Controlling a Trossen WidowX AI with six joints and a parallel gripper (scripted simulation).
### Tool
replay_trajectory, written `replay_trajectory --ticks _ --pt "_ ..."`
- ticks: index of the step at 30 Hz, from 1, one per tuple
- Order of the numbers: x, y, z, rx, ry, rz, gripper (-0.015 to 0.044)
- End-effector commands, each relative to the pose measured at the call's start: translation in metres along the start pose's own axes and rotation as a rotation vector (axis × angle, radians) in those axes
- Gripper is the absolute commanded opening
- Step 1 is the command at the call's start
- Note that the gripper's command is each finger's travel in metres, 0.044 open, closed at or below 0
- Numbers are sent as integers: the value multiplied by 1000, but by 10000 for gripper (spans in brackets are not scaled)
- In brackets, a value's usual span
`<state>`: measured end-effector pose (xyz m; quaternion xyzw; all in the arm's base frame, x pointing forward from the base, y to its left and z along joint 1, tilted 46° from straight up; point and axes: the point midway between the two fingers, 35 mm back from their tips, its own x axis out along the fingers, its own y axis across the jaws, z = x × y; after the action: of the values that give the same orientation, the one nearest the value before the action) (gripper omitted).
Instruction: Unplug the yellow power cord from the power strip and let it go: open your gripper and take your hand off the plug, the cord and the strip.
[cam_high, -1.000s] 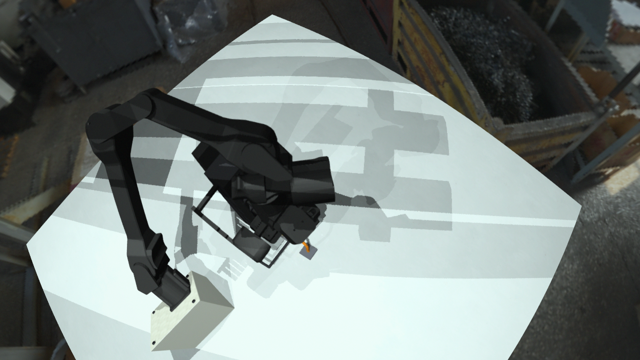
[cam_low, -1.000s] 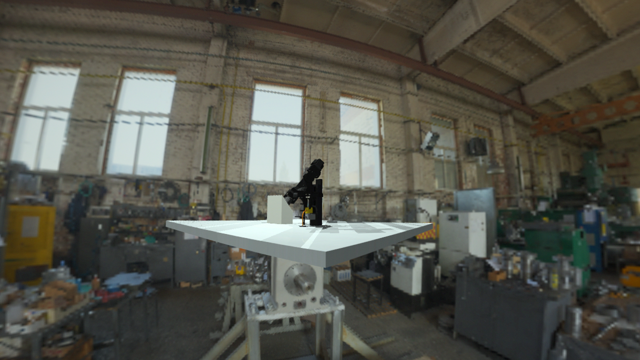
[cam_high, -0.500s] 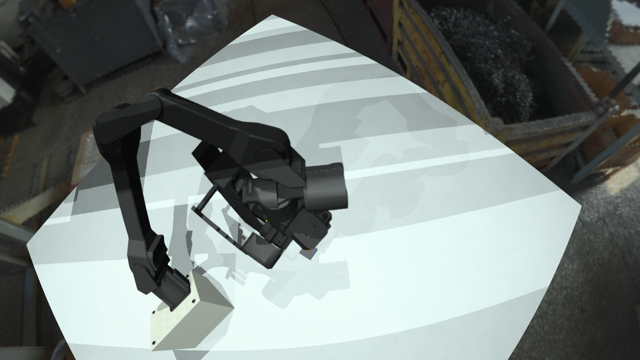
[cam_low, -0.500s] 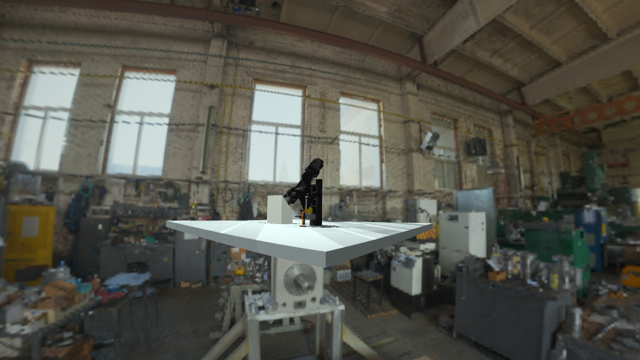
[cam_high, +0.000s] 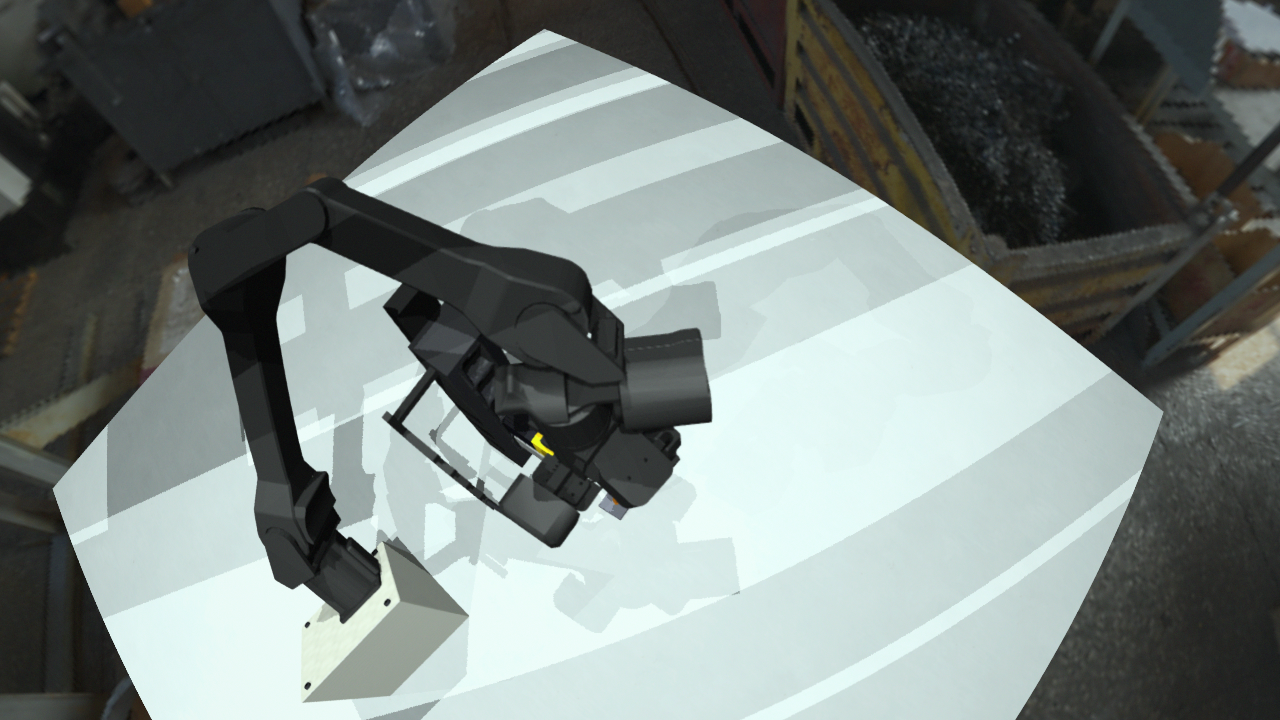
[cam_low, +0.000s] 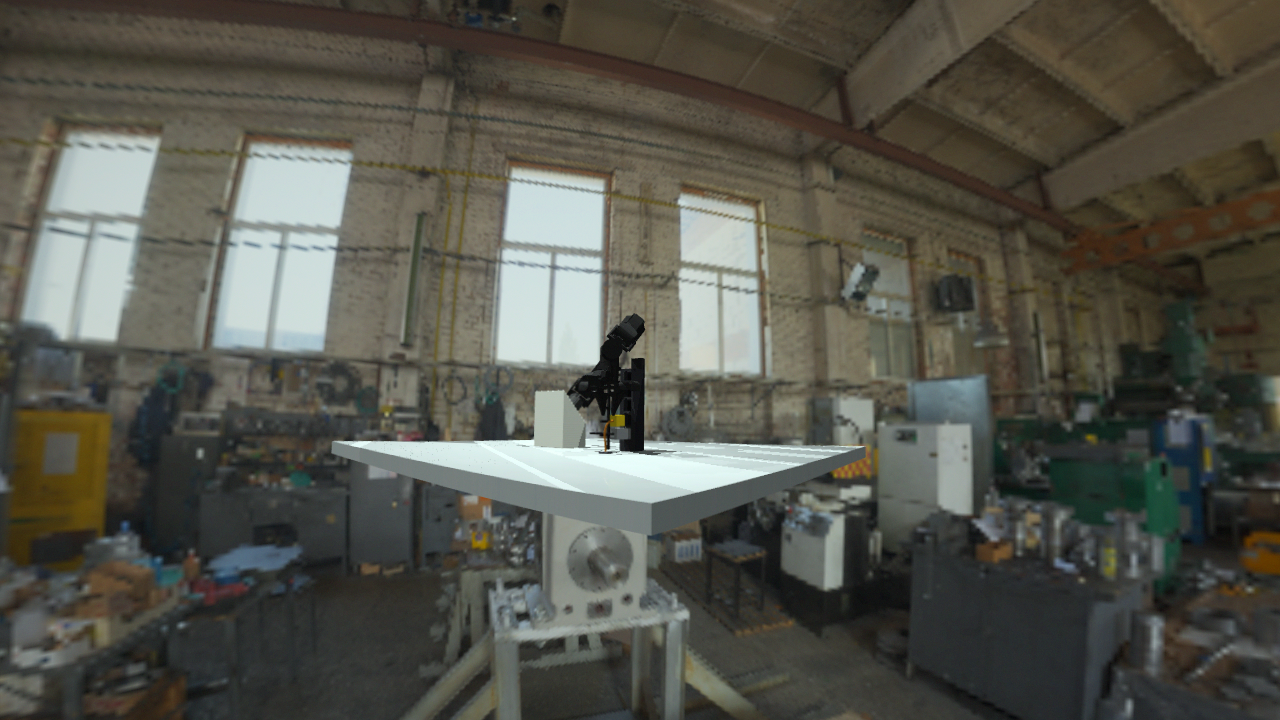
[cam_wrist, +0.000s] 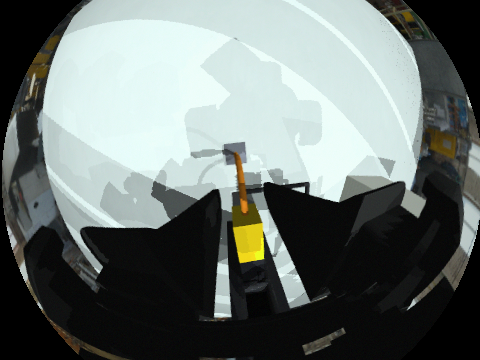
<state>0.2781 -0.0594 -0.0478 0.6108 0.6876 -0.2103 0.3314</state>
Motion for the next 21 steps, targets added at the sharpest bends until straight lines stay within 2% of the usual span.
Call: replay_trajectory --ticks 1,21 --pt "0 0 0 1 1 1 160" --pt "-6 0 -20 12 7 7 160"
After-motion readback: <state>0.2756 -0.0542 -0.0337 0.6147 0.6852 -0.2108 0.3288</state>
